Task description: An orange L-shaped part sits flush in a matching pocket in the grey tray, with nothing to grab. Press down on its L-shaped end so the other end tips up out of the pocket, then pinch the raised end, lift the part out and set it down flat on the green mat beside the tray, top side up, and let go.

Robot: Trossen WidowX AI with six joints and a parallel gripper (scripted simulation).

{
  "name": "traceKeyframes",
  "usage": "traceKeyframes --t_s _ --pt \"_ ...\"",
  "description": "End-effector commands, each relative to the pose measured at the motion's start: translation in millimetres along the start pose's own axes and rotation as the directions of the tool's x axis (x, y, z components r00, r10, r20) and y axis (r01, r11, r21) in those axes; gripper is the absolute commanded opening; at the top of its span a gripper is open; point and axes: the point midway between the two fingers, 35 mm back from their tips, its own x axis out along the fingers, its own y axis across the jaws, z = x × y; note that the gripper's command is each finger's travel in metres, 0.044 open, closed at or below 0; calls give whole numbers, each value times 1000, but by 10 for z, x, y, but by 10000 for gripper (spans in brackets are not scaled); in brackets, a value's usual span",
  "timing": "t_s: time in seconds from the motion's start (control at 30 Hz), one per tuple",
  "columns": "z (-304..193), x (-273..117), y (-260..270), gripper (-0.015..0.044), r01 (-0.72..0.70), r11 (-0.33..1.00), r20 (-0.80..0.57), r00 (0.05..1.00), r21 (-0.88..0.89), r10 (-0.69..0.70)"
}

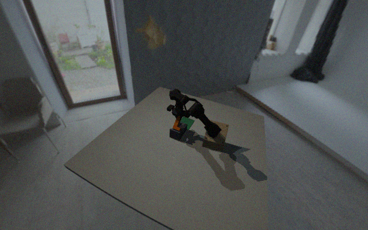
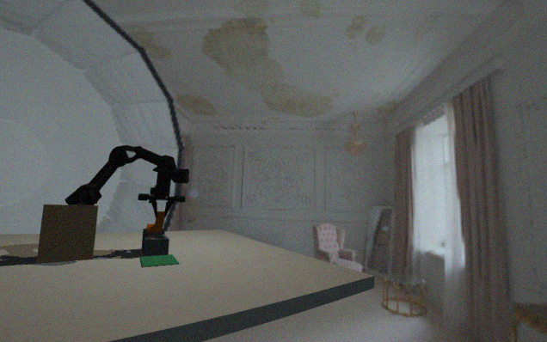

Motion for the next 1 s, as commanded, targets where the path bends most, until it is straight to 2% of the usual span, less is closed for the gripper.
traceKeyframes --t_s 0.0,0.4,0.97 --pt "-3 -92 -21 0 8 1000 -8 1000 -10 -8" --pt "-37 -144 -16 0 8 1000 -8 1000 -10 -8" --pt "-907 -116 77 0 9 1000 -14 1000 -10 -9"
